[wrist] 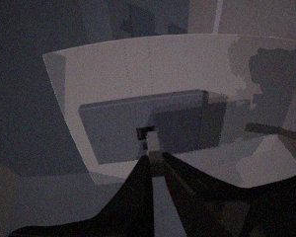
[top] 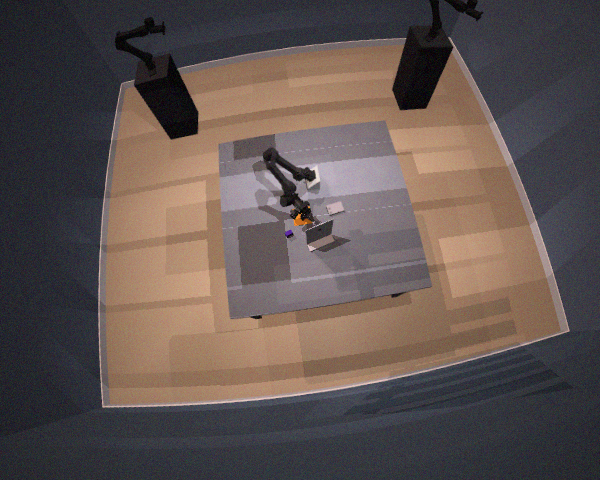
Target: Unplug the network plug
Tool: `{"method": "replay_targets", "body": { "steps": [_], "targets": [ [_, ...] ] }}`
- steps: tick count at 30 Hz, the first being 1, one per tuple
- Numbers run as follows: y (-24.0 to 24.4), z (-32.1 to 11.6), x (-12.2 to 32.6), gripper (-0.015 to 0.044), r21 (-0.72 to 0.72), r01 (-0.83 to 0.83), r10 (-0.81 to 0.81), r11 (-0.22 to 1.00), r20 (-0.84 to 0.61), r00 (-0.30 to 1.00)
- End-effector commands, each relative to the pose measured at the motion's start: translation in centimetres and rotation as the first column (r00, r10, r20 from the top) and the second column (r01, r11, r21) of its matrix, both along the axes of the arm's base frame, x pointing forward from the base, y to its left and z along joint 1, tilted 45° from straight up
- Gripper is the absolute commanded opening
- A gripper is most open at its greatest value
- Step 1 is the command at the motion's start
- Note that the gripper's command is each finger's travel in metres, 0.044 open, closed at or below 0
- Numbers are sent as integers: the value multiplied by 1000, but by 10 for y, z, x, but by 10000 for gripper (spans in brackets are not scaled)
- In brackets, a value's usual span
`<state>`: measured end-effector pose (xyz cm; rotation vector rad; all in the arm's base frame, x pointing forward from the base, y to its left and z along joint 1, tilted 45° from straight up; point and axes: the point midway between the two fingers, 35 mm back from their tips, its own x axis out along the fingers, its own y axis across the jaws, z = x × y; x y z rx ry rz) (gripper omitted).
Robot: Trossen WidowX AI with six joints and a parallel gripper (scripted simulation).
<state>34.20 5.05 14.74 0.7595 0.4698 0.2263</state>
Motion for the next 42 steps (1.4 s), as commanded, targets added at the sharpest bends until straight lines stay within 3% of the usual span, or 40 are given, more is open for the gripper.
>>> {"method": "replay_targets", "body": {
  "steps": [1,42],
  "targets": [
    [0,-2,-3,0,-2,-6,6,1000,-6,1000],
    [-8,6,-18,0,-3,-6,6,1000,-6,1000]
  ]
}}
